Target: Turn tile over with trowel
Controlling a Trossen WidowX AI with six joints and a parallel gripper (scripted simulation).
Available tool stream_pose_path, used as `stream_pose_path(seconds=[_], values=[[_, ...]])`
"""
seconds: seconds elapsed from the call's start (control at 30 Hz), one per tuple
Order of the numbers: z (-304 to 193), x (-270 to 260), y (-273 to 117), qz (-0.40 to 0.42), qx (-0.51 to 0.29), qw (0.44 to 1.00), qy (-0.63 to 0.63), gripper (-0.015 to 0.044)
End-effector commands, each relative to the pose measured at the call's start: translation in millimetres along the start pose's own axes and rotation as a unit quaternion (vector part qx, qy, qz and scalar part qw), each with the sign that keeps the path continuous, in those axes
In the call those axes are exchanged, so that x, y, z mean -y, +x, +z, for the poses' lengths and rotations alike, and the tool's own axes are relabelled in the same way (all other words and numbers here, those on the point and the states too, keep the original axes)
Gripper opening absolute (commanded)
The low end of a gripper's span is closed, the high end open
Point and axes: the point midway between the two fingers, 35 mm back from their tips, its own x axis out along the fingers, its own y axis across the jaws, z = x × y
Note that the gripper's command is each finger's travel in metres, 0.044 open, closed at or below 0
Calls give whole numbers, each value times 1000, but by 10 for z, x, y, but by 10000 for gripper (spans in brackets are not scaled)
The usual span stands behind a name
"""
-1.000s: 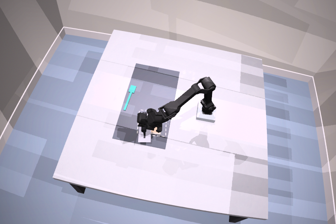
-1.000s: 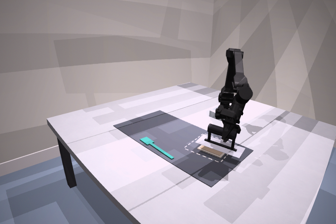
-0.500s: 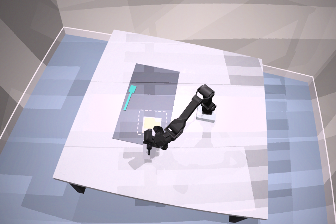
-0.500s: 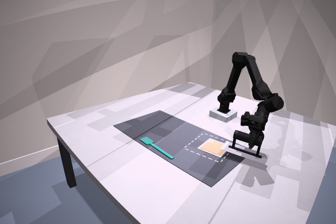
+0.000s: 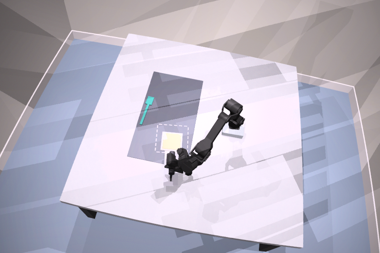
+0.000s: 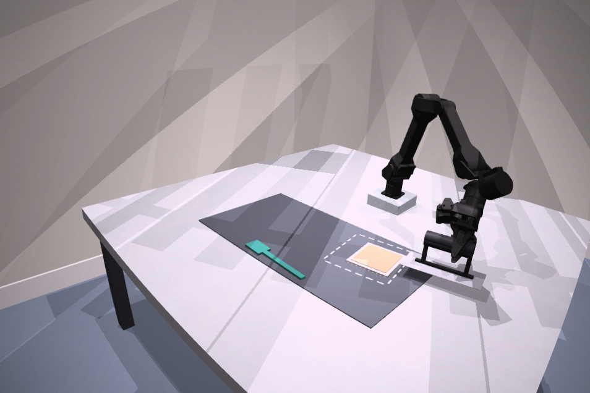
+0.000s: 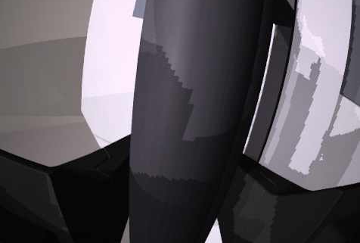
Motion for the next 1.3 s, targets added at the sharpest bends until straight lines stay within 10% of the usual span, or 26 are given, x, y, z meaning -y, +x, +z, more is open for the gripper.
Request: stream_pose_path(seconds=[0.0, 1.27], values=[[0, 16, 33, 4, 2, 1000, 3, 0], [184, 222, 220, 4, 2, 1000, 3, 0]])
